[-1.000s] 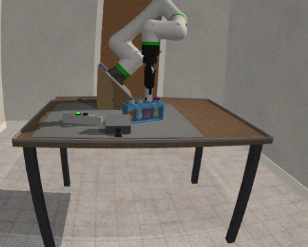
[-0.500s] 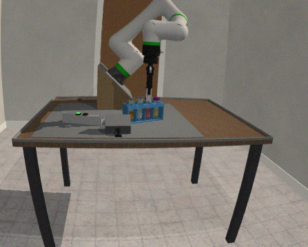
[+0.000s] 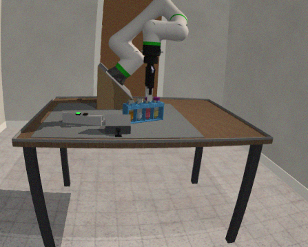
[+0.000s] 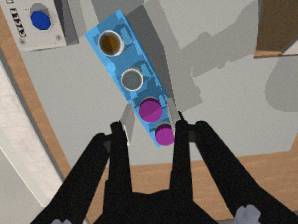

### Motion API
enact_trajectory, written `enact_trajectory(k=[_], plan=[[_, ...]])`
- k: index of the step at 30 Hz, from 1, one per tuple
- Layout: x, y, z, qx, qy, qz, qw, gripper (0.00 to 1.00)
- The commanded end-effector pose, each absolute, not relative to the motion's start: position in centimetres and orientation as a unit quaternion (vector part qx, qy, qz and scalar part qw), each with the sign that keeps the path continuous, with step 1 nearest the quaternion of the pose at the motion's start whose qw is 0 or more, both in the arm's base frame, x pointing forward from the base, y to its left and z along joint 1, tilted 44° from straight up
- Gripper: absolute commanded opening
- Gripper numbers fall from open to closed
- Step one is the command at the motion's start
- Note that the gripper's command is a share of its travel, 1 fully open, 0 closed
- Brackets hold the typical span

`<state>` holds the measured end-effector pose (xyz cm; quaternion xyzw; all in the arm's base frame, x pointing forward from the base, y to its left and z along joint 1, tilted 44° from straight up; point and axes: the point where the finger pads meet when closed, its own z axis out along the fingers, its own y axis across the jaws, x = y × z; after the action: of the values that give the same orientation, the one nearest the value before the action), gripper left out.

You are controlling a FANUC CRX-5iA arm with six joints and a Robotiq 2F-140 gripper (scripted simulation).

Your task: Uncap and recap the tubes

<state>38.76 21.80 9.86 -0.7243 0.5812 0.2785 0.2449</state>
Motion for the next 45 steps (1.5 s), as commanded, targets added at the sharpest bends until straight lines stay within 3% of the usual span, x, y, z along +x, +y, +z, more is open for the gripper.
enact_trajectory(k=[1,21,29,30,45], plan=[[38.78,21.78,9.87,-0.768,0.521,0.259,0.268,0.35],[38.78,21.78,9.87,-0.902,0.217,0.148,0.342,0.35],[38.78,21.79,9.87,-0.903,0.214,0.147,0.343,0.35],[38.78,21.79,9.87,-0.903,0.214,0.147,0.343,0.0],[38.78,21.79,9.86,-0.897,0.236,0.155,0.339,0.0]])
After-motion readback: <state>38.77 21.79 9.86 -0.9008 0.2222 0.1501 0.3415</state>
